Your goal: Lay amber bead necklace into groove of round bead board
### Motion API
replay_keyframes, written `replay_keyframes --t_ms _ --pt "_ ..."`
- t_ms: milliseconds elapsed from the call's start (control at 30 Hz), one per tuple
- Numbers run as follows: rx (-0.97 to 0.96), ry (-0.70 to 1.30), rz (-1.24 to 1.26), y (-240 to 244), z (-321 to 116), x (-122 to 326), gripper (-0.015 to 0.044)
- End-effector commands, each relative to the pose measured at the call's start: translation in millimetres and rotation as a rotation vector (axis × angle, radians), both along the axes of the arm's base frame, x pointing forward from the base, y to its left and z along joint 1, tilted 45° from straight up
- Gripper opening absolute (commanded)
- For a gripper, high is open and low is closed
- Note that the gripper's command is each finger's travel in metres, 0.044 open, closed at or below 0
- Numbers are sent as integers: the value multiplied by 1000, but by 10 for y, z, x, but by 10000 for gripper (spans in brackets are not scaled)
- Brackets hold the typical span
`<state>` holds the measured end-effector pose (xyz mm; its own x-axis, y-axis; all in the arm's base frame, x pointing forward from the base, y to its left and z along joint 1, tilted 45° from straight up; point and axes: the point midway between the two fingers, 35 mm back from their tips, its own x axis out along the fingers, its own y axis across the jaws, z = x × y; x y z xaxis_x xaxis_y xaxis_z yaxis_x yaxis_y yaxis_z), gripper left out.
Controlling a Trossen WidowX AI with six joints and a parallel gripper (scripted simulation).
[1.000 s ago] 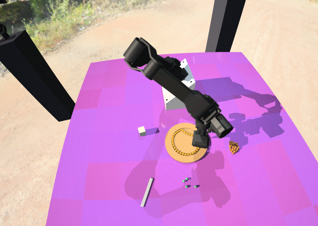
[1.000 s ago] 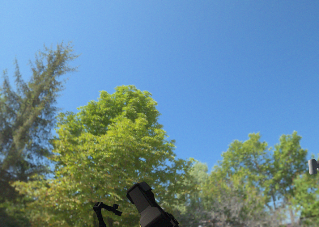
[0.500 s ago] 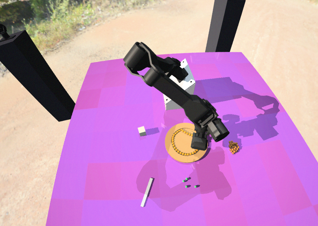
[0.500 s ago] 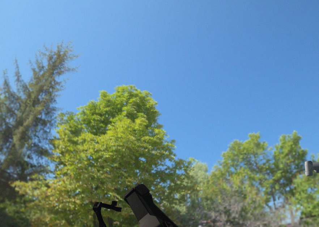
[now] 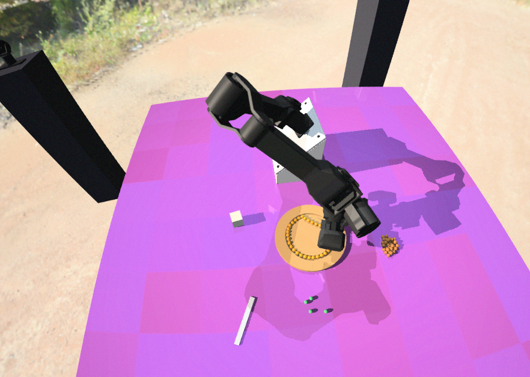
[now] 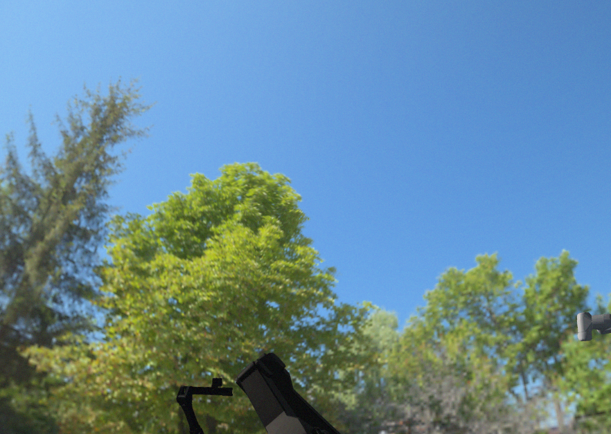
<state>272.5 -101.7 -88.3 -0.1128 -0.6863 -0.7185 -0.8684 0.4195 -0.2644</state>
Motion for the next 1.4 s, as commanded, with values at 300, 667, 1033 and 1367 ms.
replay_keyframes --t_ms 300,667,1033,1367 --pt "0 -1 -1 -1 2 2 0" --pt "0 -1 -1 -1 2 2 0" --pt "-3 4 0 28 33 -5 0" --pt "-4 7 1 116 -12 -87 0"
